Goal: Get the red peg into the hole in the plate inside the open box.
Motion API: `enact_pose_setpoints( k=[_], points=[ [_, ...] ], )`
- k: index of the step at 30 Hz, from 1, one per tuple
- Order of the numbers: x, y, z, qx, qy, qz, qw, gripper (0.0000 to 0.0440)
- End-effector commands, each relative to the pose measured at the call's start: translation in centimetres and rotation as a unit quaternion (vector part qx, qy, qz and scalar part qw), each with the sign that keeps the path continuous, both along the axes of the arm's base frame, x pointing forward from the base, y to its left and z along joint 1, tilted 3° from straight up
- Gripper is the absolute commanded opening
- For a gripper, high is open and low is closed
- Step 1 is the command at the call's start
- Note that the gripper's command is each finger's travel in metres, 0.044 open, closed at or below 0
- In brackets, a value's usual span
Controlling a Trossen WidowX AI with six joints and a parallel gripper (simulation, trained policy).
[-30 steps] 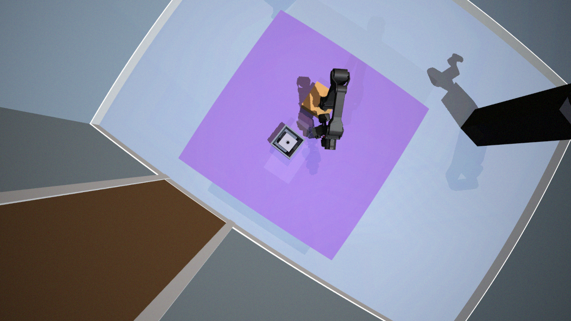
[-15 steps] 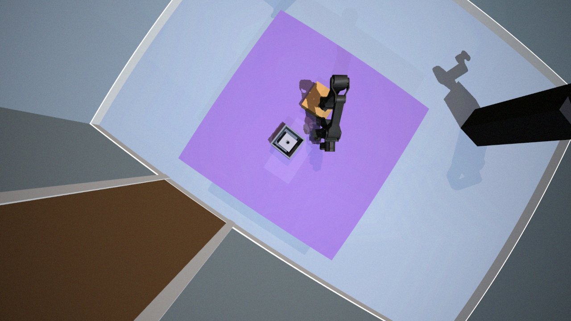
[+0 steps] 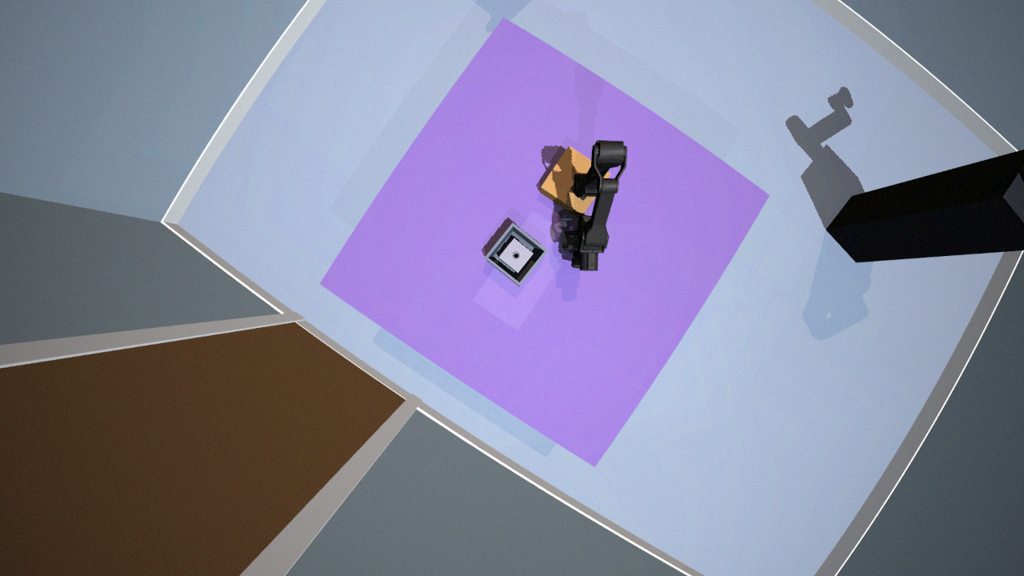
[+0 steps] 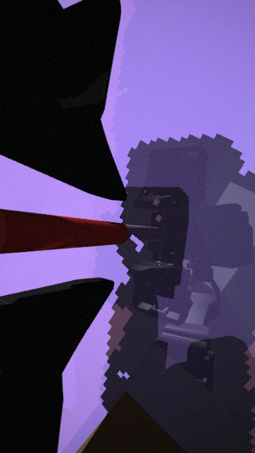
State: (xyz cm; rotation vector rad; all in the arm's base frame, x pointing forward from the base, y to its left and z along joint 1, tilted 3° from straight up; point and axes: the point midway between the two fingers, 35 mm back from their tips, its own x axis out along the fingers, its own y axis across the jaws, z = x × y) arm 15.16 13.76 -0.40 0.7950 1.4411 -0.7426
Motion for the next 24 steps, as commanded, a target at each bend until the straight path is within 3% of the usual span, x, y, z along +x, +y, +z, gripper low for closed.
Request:
enact_pose_setpoints(
  k=[1,6,24],
  points=[
    [-0.1,0.2,-0.1,0.013,0.014,-0.007,1.0,0.0124],
    [0.2,0.3,0.2,0.029,0.025,-0.009,0.999,0.0],
    [3.8,-0.6,6.6,0.012,-0.07,0.059,0.996,0.0001]
  ],
)
